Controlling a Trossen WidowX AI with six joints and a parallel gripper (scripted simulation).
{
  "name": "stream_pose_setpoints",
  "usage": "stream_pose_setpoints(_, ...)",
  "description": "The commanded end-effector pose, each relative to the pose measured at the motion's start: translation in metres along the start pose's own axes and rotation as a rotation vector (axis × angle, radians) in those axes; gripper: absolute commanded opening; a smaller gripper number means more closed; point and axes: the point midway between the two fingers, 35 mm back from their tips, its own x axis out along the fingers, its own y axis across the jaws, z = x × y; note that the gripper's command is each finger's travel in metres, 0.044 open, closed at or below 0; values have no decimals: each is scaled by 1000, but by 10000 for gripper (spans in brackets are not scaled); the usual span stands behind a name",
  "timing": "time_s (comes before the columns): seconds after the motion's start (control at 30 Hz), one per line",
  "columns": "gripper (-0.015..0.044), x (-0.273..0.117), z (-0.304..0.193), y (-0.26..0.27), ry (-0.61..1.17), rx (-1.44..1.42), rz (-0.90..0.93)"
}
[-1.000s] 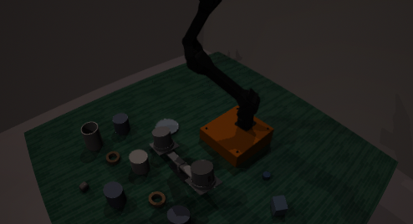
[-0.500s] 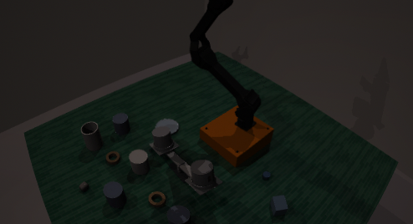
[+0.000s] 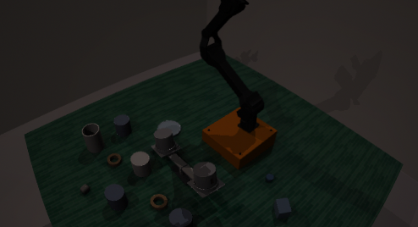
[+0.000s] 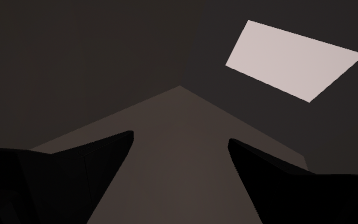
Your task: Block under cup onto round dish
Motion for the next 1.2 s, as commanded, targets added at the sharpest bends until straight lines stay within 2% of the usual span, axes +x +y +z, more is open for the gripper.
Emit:
stream_pose_setpoints(0.0,440,-2,-22,5,100,27,-16)
stream_pose_setpoints(0.3,440,-16,-83,14,348,98,-78)
stream_pose_setpoints(0.57,440,-43,-135,17,585,126,-166)
stream_pose_setpoints(1.17,440,-146,-224,10,1087,165,-476)
